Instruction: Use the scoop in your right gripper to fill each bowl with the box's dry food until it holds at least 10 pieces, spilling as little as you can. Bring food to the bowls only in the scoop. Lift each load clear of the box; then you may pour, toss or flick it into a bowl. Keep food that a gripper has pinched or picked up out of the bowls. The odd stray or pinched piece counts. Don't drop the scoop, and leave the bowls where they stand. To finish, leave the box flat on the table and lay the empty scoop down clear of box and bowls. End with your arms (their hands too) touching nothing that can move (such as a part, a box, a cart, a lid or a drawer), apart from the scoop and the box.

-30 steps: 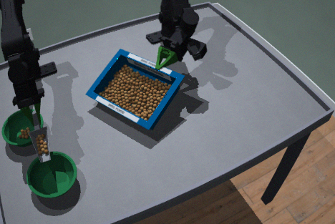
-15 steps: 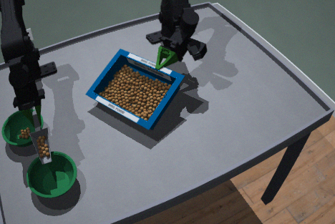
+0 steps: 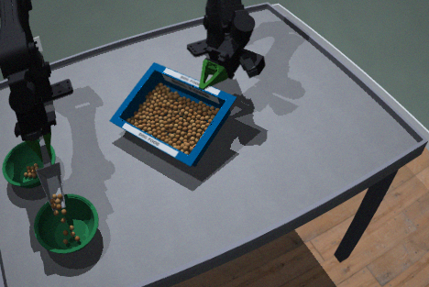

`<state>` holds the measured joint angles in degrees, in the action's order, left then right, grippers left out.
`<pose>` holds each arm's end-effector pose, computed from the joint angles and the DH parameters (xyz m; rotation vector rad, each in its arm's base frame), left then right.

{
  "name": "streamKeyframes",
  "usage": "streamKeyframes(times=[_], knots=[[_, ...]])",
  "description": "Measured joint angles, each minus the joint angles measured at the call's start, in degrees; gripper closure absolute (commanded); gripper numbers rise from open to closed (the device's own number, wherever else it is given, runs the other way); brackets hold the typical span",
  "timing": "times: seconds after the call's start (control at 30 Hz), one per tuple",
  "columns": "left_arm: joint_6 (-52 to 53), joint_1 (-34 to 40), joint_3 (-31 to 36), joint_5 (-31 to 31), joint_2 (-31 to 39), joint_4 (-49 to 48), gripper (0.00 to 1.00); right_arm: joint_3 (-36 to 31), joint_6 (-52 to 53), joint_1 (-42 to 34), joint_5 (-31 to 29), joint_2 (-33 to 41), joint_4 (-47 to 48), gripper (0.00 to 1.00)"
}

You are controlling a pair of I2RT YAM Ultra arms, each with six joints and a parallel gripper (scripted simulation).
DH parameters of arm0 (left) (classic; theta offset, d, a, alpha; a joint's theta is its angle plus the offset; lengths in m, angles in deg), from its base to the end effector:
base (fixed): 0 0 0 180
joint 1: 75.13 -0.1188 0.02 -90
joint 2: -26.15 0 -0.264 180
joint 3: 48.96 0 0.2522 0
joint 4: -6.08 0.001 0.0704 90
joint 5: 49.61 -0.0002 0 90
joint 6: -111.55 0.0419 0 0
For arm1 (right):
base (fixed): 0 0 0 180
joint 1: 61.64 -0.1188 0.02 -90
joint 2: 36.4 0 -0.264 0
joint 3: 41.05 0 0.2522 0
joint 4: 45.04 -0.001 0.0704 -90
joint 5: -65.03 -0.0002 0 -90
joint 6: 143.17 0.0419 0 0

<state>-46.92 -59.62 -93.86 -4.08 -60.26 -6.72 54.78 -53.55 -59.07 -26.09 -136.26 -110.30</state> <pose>0.2624 -0.1022 0.1668 -0.5292 2.3172 -1.6175 0.3560 -0.0158 0.2561 0.0581 2.7799 -0.0402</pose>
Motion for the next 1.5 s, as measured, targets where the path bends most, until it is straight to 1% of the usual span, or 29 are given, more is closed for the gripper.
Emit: streamKeyframes(times=[0.13,0.23,0.47,0.67,0.73,1.03,1.5], knots=[[0.0,0.0,0.0,0.0,0.0,0.0,1.0,2.8,0.0,0.0,0.0,-1.1,-2.3,1.0],[0.0,0.0,0.0,0.0,0.0,0.0,1.0,2.7,0.0,0.0,0.0,-0.7,-2.3,1.0],[0.0,0.0,0.0,0.0,0.0,0.0,1.0,-7.1,0.0,0.0,0.0,5.7,1.5,1.0],[0.0,0.0,0.0,0.0,0.0,0.0,1.0,-15.4,0.0,0.0,0.0,12.5,8.0,1.0],[0.0,0.0,0.0,0.0,0.0,0.0,1.0,-17.2,0.0,-0.1,0.0,14.2,9.3,1.0],[0.0,0.0,0.0,0.0,0.0,0.0,1.0,-17.9,0.0,0.0,-0.1,14.6,14.2,1.0],[0.0,0.0,0.0,0.0,0.0,0.0,1.0,-18.1,0.0,0.0,-0.1,14.6,15.7,1.0]])
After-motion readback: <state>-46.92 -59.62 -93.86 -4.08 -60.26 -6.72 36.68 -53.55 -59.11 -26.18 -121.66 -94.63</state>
